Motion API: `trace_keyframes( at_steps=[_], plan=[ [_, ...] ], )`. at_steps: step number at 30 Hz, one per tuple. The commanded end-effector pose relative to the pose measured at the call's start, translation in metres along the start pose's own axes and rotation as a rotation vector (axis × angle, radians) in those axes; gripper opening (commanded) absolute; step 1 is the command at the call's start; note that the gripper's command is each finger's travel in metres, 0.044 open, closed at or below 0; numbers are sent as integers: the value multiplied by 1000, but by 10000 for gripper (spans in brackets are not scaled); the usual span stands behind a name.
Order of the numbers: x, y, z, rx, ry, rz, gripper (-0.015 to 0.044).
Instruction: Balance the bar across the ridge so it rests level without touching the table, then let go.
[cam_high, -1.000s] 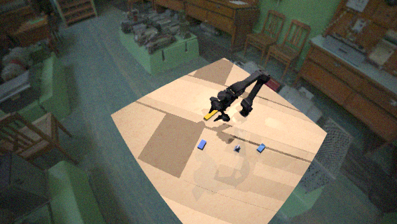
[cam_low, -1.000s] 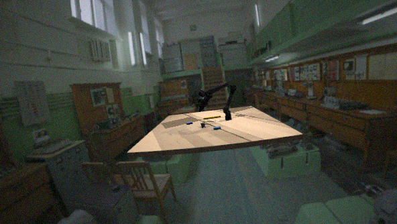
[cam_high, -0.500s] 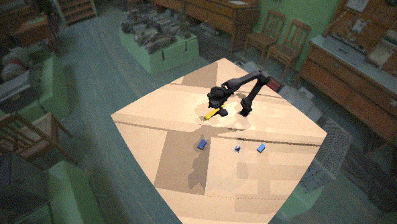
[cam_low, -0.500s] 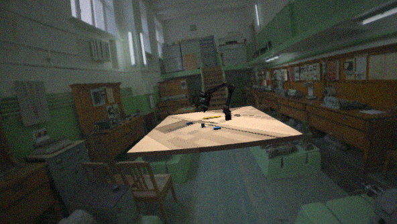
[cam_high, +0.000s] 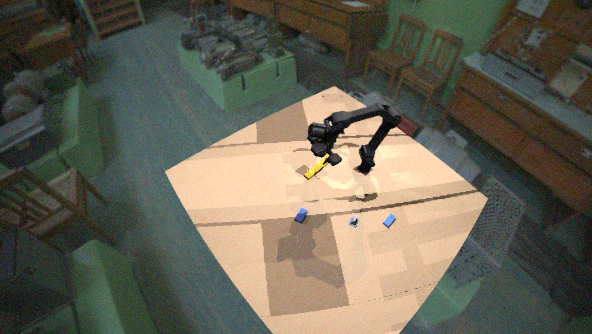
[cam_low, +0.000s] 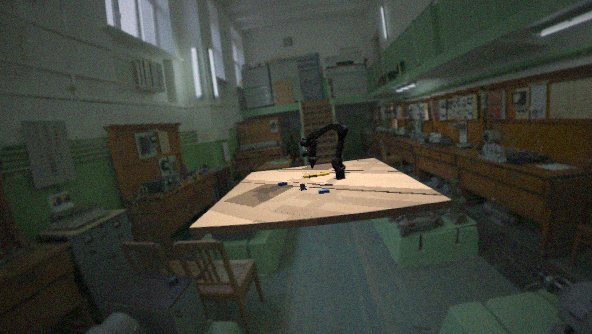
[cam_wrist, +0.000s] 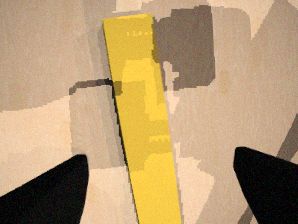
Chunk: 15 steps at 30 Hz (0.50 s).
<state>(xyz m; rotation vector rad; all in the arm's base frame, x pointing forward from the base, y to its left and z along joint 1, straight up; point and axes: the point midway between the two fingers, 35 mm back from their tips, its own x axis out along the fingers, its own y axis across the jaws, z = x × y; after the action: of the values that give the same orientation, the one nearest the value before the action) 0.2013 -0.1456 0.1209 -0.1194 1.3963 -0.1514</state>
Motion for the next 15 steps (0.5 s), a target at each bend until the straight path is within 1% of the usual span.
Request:
trace_keyframes(
  at_steps=[1, 11, 15],
  plan=[
    [0, -6, -12, -34, 42, 37, 315],
    [-1, -16, -47, -103, 137, 148, 315],
    [-1, -17, -52, -112, 147, 167, 315]
  ],
)
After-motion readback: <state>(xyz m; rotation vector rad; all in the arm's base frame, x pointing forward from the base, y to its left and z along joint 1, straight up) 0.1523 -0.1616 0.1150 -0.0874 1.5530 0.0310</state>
